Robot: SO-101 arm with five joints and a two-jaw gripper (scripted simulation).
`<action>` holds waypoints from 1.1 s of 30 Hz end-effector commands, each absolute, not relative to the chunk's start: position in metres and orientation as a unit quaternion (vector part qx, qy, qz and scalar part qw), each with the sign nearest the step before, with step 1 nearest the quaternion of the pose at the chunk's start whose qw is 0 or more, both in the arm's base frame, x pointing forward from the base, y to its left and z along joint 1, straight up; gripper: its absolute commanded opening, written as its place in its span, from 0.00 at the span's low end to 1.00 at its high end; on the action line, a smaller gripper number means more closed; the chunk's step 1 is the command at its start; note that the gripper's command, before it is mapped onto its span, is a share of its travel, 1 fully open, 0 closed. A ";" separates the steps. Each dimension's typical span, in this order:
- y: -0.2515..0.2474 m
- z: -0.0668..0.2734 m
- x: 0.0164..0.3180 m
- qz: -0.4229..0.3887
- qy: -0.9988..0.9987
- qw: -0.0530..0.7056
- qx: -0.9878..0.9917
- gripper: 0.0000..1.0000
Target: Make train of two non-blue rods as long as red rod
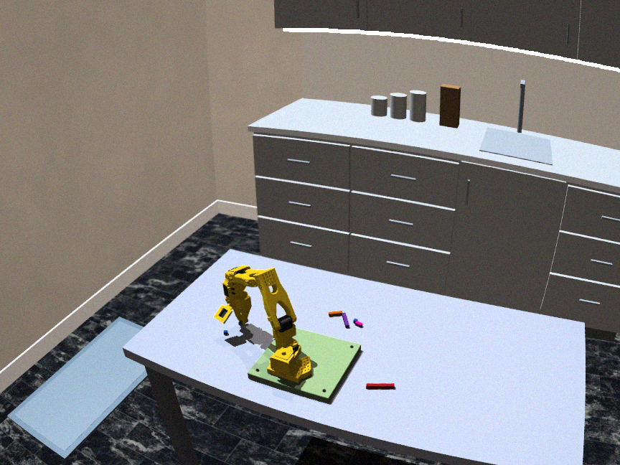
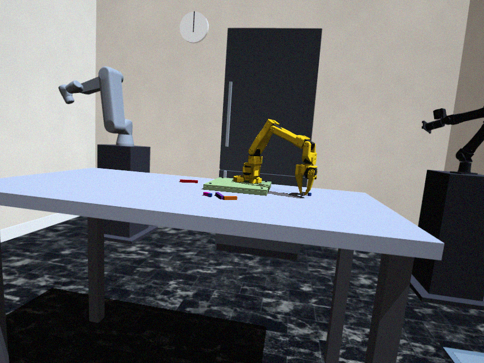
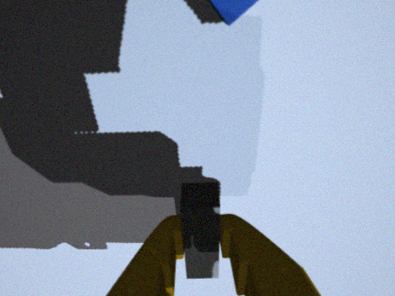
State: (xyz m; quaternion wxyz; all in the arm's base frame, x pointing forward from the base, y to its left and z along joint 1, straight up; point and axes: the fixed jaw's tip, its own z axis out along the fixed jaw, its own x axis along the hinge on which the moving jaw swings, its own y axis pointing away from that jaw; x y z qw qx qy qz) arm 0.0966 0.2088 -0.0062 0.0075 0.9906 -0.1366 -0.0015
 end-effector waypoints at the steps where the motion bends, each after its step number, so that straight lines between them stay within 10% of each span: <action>1: 0.207 -0.009 0.096 -0.004 -0.143 0.014 0.990 0.00; 33: 0.206 -0.017 0.095 -0.005 -0.142 0.016 0.990 0.00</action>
